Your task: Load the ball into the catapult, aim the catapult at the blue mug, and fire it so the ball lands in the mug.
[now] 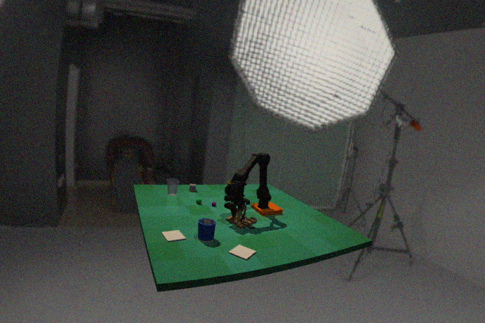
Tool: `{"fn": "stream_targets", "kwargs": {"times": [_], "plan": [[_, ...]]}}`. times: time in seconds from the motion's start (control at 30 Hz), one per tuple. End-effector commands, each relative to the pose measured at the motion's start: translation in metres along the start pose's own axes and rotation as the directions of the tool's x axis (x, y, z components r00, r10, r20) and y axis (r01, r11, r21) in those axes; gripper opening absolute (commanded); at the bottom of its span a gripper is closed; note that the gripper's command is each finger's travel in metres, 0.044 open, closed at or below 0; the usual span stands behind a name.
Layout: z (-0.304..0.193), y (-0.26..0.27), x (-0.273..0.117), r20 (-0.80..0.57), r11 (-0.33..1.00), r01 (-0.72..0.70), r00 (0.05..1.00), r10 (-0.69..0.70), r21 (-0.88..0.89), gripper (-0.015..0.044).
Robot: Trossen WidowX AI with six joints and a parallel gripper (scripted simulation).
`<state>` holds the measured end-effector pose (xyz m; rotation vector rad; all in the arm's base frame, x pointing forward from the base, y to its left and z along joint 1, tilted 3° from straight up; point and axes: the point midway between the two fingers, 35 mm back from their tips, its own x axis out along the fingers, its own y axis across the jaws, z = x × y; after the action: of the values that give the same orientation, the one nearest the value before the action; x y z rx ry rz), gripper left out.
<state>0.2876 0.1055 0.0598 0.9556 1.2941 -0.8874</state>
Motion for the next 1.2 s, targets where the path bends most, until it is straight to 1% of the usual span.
{"fn": "stream_targets", "kwargs": {"times": [0.0, 0.2, 0.27, 0.33, 0.37, 0.53, 0.83, 1.17], "plan": [[0.000, 0.000, -0.001, 0.000, 1.000, -0.001, 1.000, 0.001, 0.000, 0.0151], [0.000, 0.000, -0.001, 0.000, 1.000, -0.001, 1.000, 0.001, 0.000, 0.0111], [0.000, 0.001, -0.011, 0.000, 1.000, -0.001, 1.000, 0.001, 0.000, 0.0059], [0.000, 0.001, -0.039, 0.000, 1.000, 0.000, 1.000, 0.000, 0.000, 0.0006], [0.000, 0.000, -0.047, 0.000, 1.000, 0.000, 1.000, 0.000, 0.000, 0.0000], [0.000, 0.000, -0.050, 0.000, 1.000, 0.000, 1.000, 0.000, -0.023, 0.0000], [0.000, 0.002, -0.049, 0.000, 0.947, 0.001, 1.000, -0.001, -0.322, 0.0000], [-0.002, 0.010, -0.048, 0.000, 0.786, 0.001, 1.000, -0.001, -0.618, 0.0000]]}}
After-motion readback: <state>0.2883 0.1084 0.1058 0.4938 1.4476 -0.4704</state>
